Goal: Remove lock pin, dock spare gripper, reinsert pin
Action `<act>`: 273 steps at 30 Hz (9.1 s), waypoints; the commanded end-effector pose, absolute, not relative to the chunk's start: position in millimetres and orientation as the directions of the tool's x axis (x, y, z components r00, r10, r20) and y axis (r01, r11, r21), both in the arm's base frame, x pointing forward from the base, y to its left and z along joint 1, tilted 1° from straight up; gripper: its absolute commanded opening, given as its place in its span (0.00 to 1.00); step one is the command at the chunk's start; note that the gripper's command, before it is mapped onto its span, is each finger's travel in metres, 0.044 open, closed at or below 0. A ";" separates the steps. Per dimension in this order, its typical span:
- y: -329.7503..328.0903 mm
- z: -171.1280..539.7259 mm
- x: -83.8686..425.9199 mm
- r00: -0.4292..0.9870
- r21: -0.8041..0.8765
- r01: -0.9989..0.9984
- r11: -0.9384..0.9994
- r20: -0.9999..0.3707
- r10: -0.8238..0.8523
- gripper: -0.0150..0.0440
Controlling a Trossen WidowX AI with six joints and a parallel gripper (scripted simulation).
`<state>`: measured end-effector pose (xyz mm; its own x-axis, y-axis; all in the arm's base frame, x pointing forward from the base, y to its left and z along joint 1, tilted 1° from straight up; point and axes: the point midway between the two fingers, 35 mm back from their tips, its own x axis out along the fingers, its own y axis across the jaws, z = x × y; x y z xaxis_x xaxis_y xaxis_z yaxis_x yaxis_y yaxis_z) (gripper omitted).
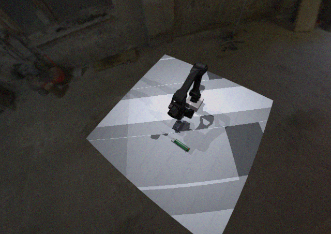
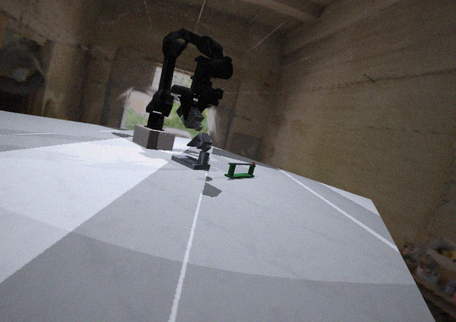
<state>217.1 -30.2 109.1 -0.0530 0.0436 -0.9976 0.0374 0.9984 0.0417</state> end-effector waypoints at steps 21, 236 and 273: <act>-26.6 105.7 215.9 -0.138 -0.018 0.061 0.998 -0.990 -0.009 0.25; 65.9 34.4 409.9 -0.001 -0.043 -0.985 0.164 -0.966 -0.259 0.56; 64.8 -13.6 412.5 -0.001 -0.043 -0.985 0.164 -0.966 -0.260 0.43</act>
